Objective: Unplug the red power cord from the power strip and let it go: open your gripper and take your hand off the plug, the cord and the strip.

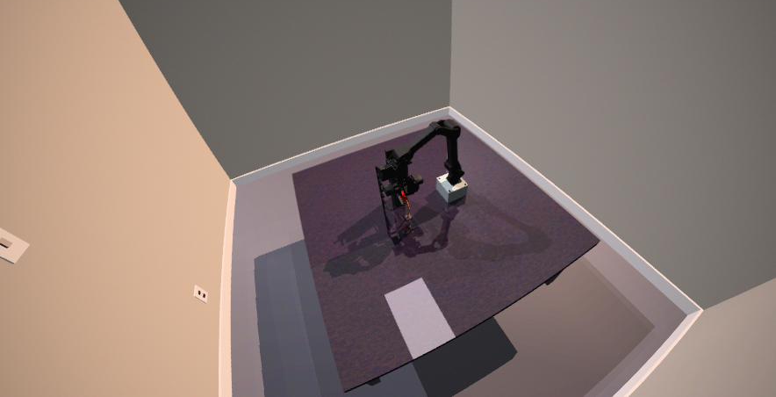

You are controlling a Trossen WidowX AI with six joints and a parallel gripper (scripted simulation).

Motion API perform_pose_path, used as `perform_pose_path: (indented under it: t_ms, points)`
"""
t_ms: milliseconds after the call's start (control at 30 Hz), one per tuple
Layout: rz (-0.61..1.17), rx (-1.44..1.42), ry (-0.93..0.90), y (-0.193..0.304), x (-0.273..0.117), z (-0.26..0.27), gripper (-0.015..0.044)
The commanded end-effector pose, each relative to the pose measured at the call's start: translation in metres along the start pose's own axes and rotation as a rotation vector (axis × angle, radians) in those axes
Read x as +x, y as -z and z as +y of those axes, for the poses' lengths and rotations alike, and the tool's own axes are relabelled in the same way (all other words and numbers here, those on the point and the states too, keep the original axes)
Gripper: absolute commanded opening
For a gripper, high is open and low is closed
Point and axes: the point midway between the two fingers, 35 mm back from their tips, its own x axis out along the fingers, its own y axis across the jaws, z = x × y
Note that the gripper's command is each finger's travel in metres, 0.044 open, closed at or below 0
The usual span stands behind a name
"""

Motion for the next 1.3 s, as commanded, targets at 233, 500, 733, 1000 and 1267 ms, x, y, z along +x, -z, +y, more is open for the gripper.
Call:
perform_pose_path:
  t_ms: [233,500,733,1000,1267]
  points:
    - [-0.001,0.0,0.004,-0.013,0.0,-0.002,0.0]
    - [-0.003,-0.001,0.004,-0.026,-0.001,-0.003,0.0]
    - [-0.004,-0.002,0.003,-0.038,-0.001,-0.002,0.0]
    - [-0.006,-0.002,0.002,-0.051,-0.002,0.0,0.0]
    - [-0.005,-0.004,0.0,-0.035,0.0,0.002,0.0184]
